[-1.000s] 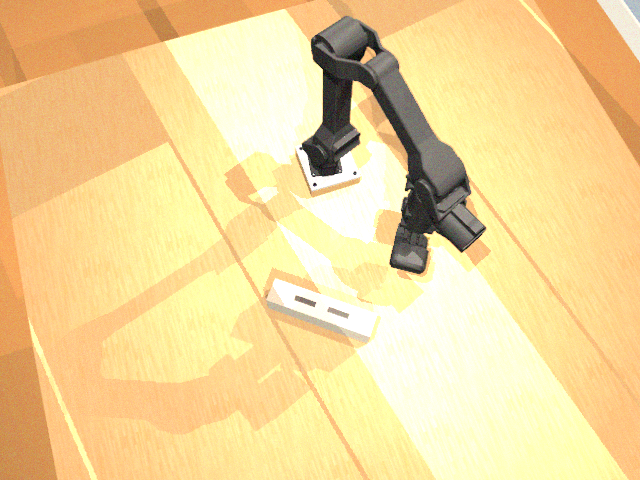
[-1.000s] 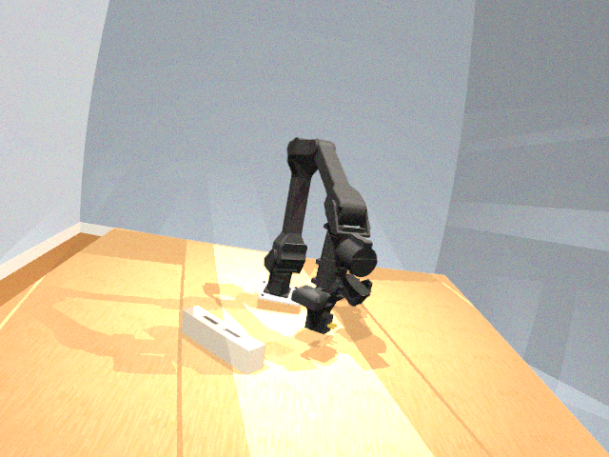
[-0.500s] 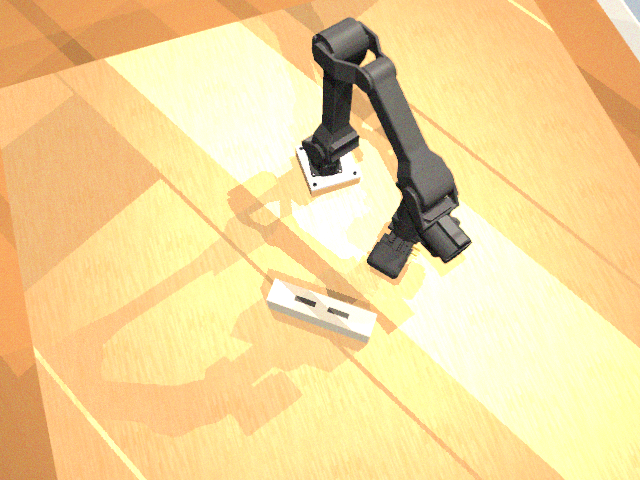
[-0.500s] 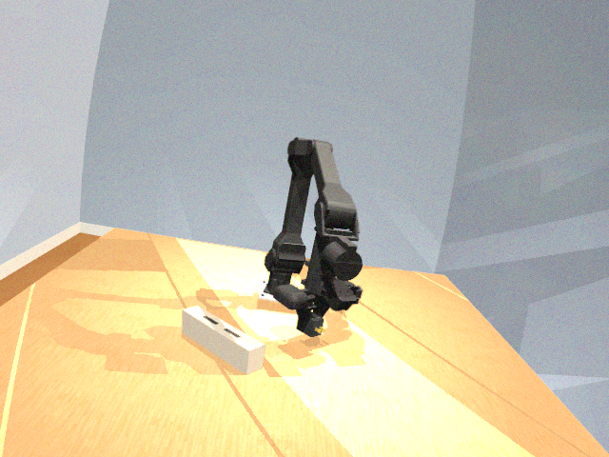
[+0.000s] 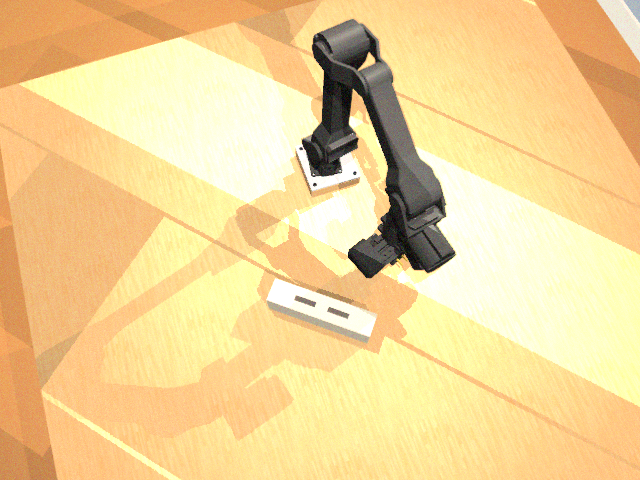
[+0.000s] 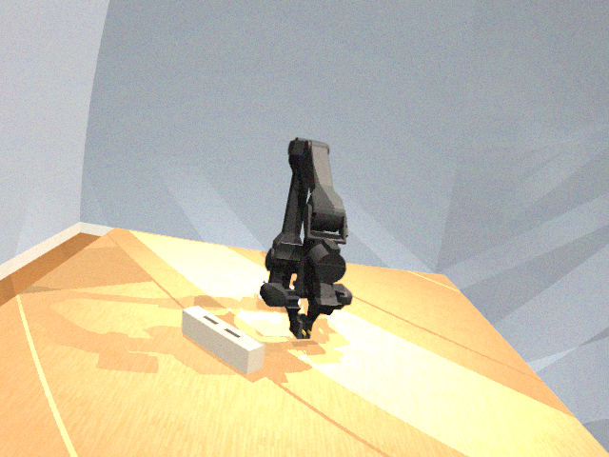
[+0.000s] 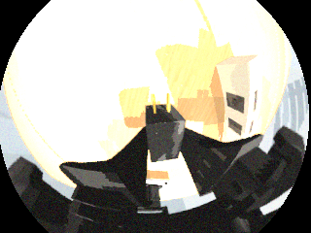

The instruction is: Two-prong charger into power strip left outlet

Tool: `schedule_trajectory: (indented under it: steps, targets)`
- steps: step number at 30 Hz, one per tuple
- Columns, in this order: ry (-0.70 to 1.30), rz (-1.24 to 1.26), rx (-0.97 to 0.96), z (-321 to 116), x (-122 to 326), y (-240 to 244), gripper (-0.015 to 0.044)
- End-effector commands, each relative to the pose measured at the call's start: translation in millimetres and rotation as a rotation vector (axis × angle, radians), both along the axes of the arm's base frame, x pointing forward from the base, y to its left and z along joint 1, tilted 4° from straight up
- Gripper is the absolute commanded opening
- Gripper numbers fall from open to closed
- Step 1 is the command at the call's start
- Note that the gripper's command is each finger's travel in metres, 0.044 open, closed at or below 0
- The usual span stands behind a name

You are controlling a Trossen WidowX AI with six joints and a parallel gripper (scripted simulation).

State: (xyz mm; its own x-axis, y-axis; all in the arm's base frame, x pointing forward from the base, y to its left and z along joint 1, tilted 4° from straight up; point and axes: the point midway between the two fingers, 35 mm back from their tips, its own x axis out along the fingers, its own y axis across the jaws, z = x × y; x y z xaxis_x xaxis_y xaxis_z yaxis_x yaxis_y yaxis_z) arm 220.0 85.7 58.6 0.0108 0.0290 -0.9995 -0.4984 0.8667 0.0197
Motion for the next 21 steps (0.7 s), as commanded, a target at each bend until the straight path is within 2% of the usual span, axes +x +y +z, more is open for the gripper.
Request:
schedule_trajectory:
  steps: [1, 21]
  targets:
    - [0.011, -0.080, 0.006, -3.5, -0.5, -4.8, 0.0000]
    - [0.038, -0.498, 0.028, -14.1, 3.2, -28.8, 0.0000]
